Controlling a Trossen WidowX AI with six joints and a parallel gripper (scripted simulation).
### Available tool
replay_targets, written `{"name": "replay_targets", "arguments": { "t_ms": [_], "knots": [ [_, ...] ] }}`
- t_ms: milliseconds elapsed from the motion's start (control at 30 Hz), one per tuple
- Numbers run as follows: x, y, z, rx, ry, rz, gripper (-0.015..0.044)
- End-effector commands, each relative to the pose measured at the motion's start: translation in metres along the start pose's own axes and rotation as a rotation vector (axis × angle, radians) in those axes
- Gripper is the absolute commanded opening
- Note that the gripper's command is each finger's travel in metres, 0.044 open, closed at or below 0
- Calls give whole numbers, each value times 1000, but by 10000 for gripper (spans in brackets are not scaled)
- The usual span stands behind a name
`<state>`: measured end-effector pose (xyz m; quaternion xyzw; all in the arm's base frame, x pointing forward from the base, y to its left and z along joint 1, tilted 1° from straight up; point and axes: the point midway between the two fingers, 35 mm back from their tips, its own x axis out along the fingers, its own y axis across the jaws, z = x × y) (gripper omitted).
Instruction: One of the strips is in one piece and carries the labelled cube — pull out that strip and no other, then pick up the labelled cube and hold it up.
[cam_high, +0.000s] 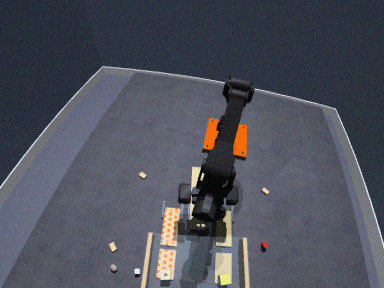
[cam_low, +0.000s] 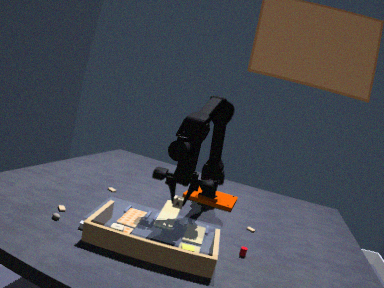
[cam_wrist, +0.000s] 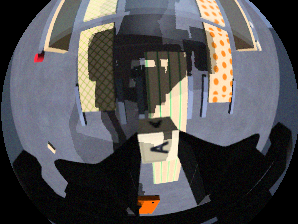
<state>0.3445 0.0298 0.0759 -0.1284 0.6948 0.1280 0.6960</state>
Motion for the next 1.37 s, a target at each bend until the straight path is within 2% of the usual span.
{"name": "replay_targets", "arguments": {
  "t_ms": [0, 333, 600, 1333],
  "knots": [
    [-2, 4, -12, 3, -9, 0, 0],
    [-1, 11, -39, 3, -6, 1, 0],
    [-36, 11, -39, 3, -6, 1, 0],
    [-37, 11, -39, 3, -6, 1, 0]
  ]
}}
